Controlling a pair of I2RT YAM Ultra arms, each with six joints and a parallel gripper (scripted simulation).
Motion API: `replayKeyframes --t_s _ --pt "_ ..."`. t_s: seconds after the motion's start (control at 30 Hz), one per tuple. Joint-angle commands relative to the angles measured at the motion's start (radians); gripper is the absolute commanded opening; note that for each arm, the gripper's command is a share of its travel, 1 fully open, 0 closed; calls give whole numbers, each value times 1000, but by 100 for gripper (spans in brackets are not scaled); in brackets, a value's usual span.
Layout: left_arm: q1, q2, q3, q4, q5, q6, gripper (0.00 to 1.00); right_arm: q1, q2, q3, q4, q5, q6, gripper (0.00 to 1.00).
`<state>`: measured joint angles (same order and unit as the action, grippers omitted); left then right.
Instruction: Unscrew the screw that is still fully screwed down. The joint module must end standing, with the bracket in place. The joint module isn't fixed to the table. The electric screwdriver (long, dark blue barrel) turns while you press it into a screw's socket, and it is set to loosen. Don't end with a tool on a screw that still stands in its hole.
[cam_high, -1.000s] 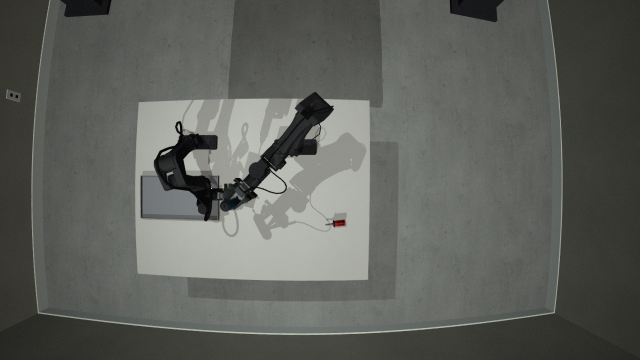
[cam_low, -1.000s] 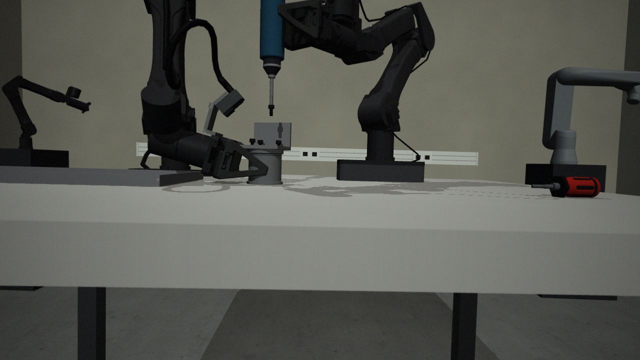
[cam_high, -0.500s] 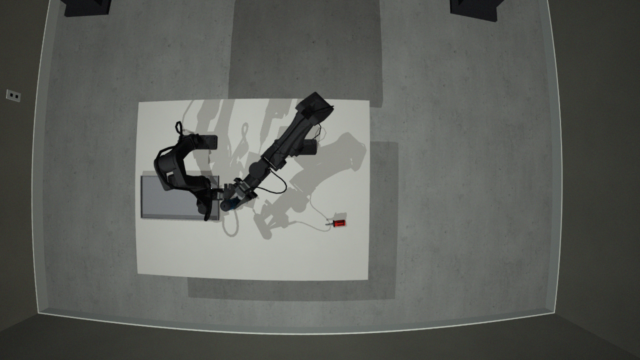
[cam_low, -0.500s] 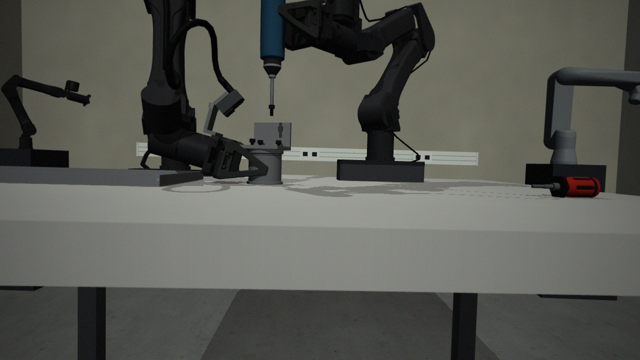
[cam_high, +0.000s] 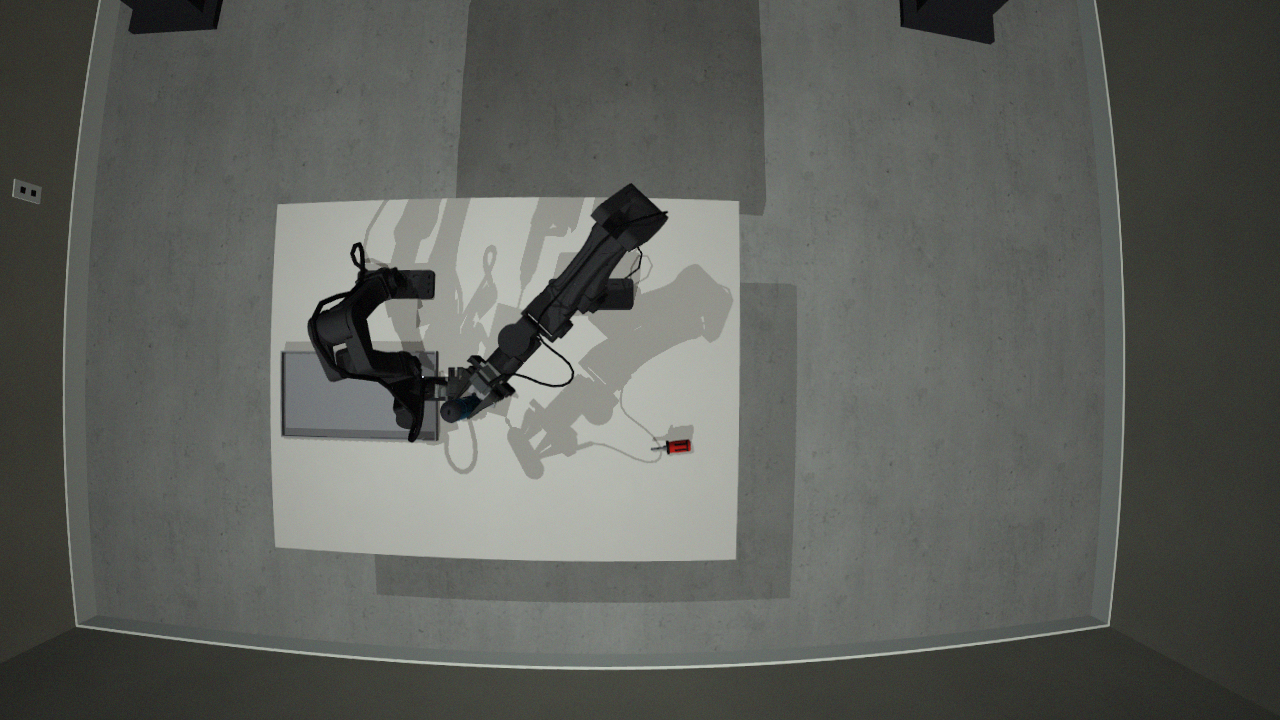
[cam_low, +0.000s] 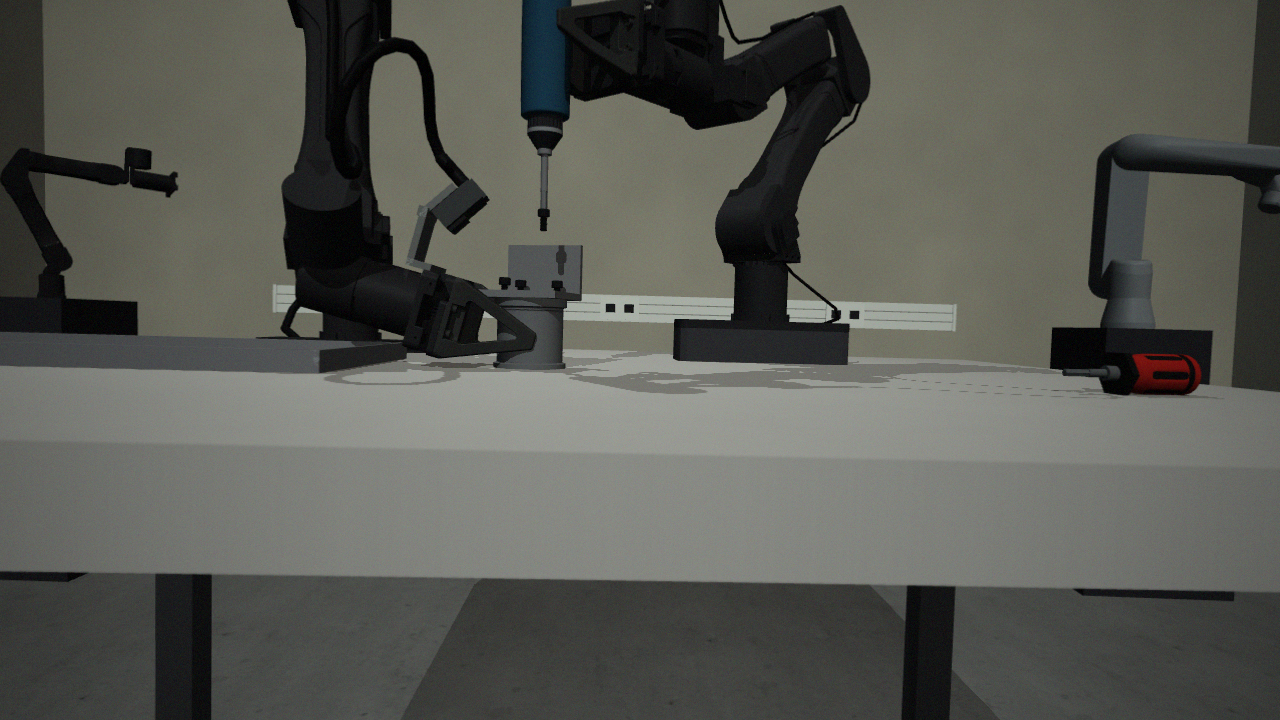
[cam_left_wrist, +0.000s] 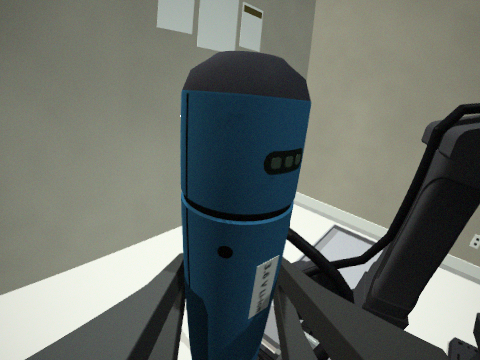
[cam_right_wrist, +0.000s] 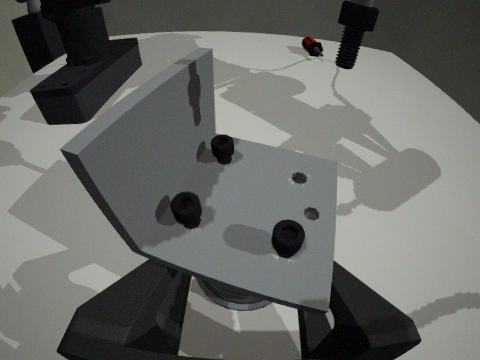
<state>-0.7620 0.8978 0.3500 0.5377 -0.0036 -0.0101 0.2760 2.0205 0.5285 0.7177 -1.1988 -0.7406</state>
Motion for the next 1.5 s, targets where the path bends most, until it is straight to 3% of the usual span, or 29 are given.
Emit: replayKeyframes --t_s 0.0,1.47 --pt "10 -30 63 73 -6 8 42 12 -14 -1 -1 -15 -4 59" --pt "4 -29 67 71 -9 9 42 12 -14 -1 -1 -15 -4 59"
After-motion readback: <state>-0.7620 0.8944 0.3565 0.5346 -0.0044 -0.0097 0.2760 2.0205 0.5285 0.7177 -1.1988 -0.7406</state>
